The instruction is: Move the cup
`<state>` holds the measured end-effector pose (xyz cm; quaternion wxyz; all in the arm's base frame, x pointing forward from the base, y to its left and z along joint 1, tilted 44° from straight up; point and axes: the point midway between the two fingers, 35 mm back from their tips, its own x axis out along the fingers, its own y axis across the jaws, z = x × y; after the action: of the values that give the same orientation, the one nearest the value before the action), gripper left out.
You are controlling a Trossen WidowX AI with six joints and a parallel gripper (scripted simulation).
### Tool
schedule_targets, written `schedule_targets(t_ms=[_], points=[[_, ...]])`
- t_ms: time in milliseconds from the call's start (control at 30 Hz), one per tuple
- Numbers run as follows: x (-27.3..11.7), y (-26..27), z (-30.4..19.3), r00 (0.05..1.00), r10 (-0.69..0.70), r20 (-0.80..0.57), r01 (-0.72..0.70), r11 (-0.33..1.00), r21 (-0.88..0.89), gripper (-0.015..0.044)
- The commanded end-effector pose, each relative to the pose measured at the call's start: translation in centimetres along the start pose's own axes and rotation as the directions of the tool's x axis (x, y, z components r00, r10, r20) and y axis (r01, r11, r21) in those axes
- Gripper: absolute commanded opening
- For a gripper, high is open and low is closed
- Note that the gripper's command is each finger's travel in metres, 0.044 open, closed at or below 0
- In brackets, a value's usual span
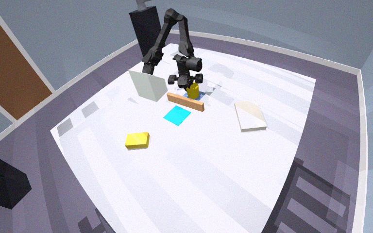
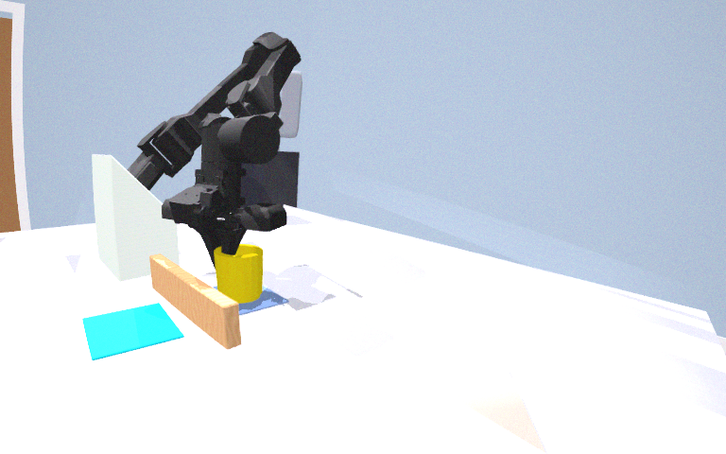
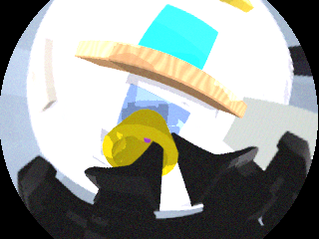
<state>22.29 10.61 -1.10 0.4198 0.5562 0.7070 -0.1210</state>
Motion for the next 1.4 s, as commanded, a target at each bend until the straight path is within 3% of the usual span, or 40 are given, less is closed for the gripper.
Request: schedule_targets(t_ms=[0,67,1000,1367], points=[[0.0,0.0,0.0,1.000,0.000,0.000,0.000,1.000,-0.001,0.0021],[0.0,0.0,0.0,1.000,0.000,0.000,0.000,1.000,-0.001,0.0000],[-7.6,-0.5,0.3,1.000,-0.002,-0.002,0.002,1.000,0.009,0.0000],[-7.4,-0.8,0.1,1.000,-0.004,-0.011,0.005,1.000,0.019,0.0000]])
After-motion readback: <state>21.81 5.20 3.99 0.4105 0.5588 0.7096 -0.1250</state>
